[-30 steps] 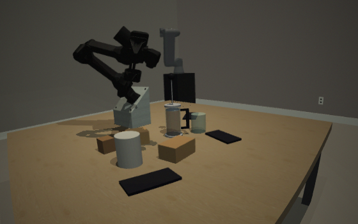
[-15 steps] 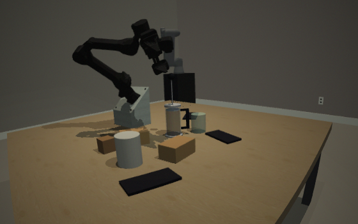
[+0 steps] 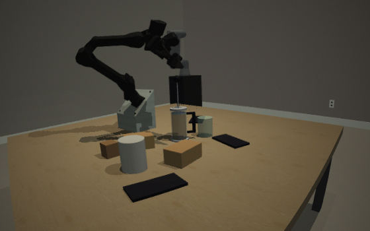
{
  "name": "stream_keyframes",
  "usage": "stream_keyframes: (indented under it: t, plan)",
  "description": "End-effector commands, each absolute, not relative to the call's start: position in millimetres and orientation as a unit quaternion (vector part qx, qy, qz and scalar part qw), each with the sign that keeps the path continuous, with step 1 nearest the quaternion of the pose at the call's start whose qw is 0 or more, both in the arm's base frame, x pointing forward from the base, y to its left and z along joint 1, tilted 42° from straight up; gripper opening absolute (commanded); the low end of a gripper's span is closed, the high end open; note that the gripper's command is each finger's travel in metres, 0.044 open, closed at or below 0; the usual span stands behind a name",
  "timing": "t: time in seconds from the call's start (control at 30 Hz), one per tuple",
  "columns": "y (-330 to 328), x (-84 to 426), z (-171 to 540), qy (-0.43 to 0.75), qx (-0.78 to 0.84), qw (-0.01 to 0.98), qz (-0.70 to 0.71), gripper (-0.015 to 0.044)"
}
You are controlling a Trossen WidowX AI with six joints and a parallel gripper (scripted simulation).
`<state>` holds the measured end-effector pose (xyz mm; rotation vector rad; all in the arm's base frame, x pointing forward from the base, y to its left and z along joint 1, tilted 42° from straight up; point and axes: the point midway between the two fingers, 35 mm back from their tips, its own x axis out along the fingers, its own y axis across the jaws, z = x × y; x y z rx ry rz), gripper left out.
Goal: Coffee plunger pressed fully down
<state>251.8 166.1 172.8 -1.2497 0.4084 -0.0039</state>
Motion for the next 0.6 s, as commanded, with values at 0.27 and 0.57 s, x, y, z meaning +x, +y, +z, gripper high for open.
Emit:
stream_keyframes:
  t: [0.27, 0.57]
  plan:
    - [176.7, 193.4, 160.8, 0.19, -0.358, 0.914, -0.012, 0.044]
    - [142.9, 201.6, 122.9, 0.189, -0.359, 0.914, -0.012, 0.044]
